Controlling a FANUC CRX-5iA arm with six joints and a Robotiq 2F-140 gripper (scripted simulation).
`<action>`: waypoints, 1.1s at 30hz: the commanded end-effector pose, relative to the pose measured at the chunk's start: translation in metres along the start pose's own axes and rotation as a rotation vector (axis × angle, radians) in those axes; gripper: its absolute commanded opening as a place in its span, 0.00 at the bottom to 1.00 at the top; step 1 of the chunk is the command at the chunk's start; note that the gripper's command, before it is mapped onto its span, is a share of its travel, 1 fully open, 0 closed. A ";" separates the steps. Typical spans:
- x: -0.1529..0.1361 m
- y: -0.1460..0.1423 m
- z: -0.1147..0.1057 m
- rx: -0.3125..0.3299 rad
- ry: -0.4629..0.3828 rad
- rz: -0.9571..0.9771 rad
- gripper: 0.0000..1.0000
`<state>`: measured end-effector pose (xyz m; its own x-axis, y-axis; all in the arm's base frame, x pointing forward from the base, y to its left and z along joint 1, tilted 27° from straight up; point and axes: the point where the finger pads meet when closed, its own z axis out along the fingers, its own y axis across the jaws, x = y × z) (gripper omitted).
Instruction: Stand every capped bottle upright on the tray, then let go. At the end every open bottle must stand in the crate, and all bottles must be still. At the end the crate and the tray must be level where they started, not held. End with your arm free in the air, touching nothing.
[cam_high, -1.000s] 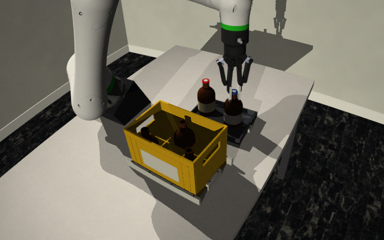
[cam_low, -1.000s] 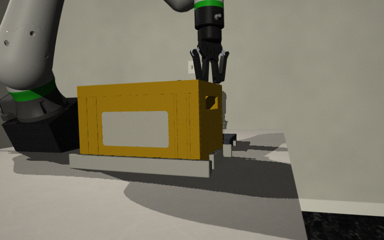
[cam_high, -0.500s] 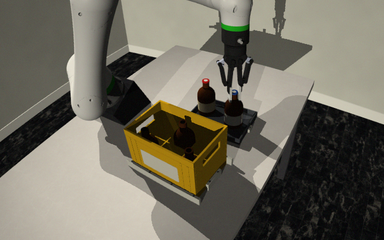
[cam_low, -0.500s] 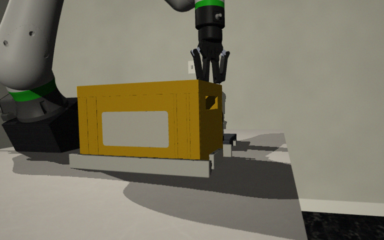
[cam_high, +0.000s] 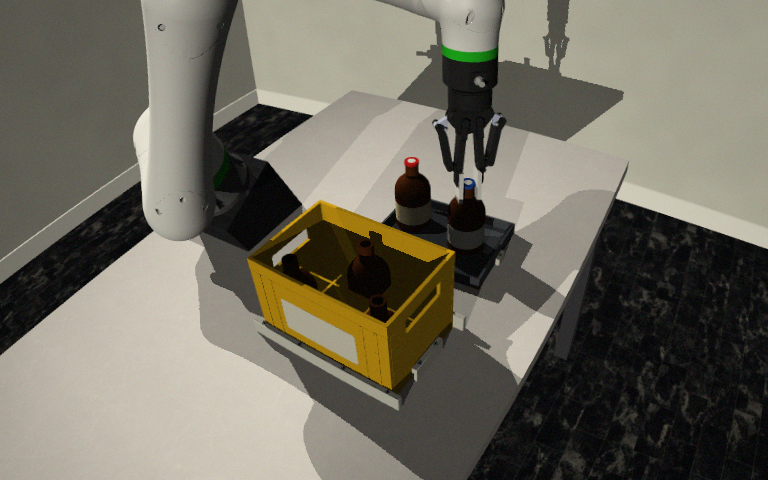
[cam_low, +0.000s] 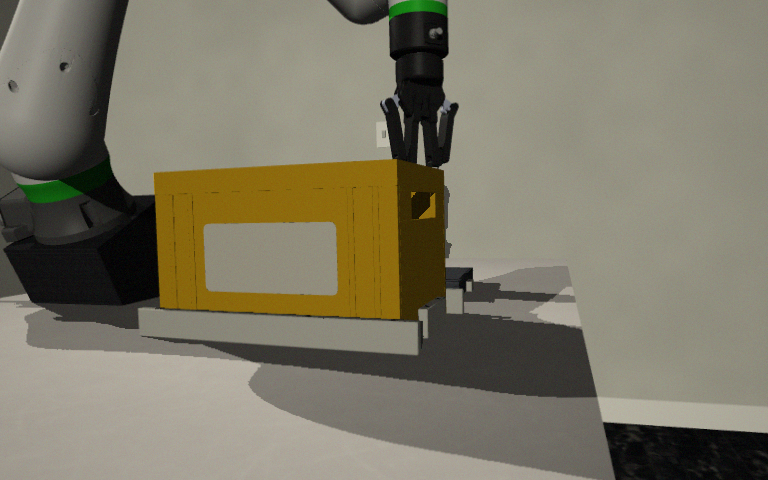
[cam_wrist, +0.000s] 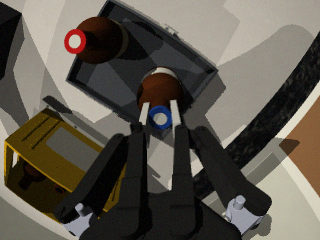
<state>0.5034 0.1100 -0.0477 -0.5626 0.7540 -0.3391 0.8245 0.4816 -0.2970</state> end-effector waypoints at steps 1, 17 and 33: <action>0.000 0.000 0.000 0.000 0.000 0.000 0.00; -0.003 0.000 0.000 0.000 0.000 0.000 0.00; -0.003 0.000 0.000 -0.001 0.000 0.000 1.00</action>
<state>0.5049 0.1079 -0.0467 -0.5626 0.7540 -0.3392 0.8245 0.4816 -0.2970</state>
